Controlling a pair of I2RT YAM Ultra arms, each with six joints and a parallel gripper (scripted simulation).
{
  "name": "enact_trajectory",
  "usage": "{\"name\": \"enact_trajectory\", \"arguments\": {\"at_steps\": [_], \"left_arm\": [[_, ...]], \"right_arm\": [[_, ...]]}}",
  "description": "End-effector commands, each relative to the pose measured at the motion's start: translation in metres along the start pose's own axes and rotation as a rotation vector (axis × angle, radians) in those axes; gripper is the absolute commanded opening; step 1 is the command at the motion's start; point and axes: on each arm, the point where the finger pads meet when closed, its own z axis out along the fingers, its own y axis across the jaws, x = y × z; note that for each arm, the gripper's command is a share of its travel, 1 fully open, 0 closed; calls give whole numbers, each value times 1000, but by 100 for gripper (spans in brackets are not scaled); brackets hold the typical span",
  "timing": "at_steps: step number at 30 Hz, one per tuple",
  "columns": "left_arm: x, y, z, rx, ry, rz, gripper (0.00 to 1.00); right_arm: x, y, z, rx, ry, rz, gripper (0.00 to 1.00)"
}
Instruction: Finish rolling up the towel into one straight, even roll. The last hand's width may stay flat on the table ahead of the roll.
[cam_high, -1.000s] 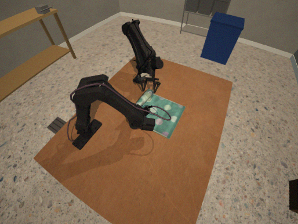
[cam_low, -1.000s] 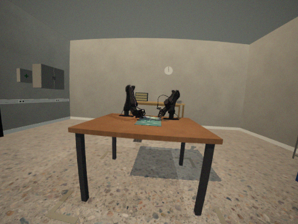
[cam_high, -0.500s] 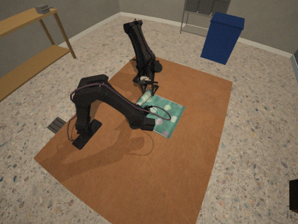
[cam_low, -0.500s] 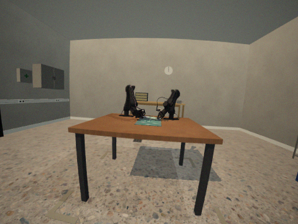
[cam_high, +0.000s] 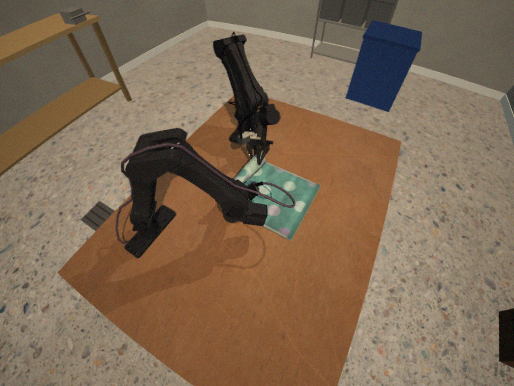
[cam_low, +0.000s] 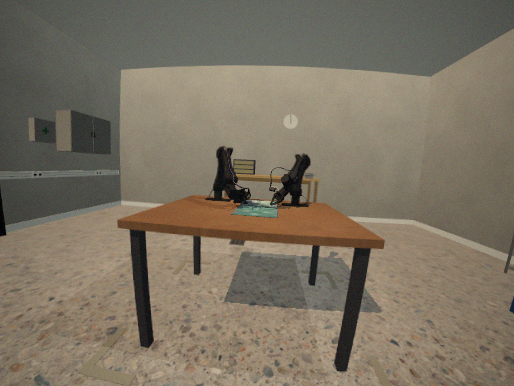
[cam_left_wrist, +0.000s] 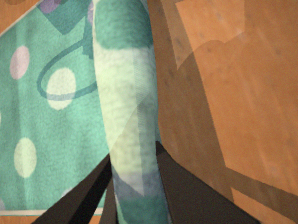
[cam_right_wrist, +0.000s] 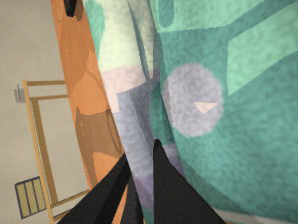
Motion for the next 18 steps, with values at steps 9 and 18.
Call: {"name": "enact_trajectory", "arguments": {"at_steps": [9, 18], "left_arm": [[-2, -2, 3, 6, -7, 1, 15], [-2, -2, 3, 6, -7, 1, 15]], "right_arm": [[-1, -7, -2, 12, 5, -7, 20], [-4, -2, -6, 12, 5, -7, 53]]}}
